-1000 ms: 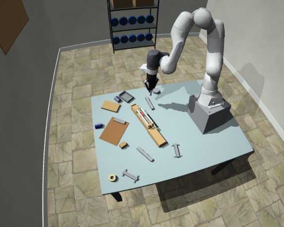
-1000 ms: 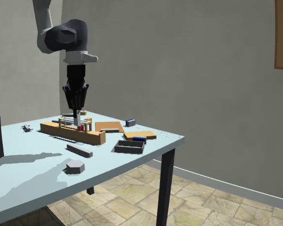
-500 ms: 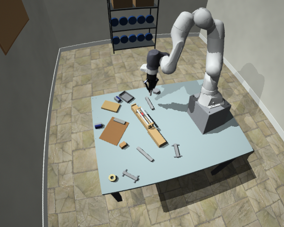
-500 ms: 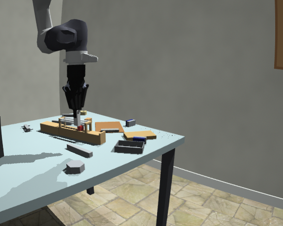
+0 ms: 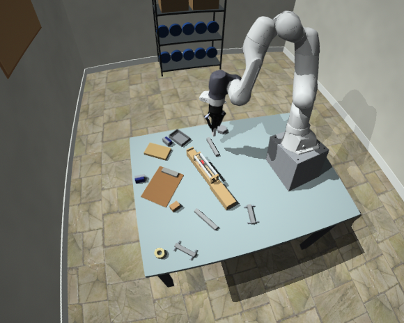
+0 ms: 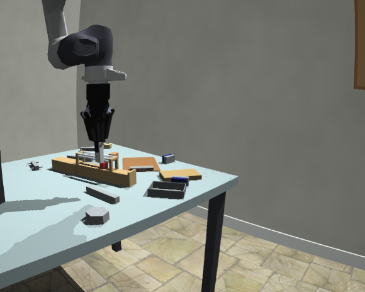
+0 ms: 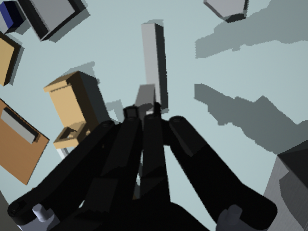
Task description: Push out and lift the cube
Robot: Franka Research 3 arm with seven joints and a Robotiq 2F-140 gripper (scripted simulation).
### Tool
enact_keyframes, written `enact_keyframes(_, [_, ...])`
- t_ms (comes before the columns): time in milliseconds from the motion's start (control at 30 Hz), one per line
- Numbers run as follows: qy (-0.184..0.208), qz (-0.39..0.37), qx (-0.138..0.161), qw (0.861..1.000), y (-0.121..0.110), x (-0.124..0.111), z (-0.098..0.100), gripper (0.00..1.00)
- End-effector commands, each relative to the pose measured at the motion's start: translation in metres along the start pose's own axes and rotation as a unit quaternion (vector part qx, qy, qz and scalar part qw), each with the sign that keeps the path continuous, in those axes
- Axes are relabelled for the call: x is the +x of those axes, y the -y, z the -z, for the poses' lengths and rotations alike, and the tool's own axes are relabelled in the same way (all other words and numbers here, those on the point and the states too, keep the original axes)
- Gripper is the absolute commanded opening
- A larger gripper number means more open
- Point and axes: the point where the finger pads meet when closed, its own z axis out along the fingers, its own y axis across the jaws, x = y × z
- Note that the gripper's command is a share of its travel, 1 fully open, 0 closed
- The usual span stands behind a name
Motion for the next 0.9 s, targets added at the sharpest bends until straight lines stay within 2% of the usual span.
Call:
enact_keyframes(0, [-0.001, -0.001, -0.001, 1.0, -0.0005, 0.0006, 0.0002, 0.0])
enact_keyframes(367, [-0.001, -0.001, -0.001, 1.0, -0.0005, 0.0006, 0.0002, 0.0])
enact_keyframes(400, [-0.001, -0.001, -0.001, 1.0, -0.0005, 0.0006, 0.0002, 0.23])
enact_keyframes(867, [-0.001, -0.001, -0.001, 1.0, -0.0005, 0.0006, 0.0002, 0.23])
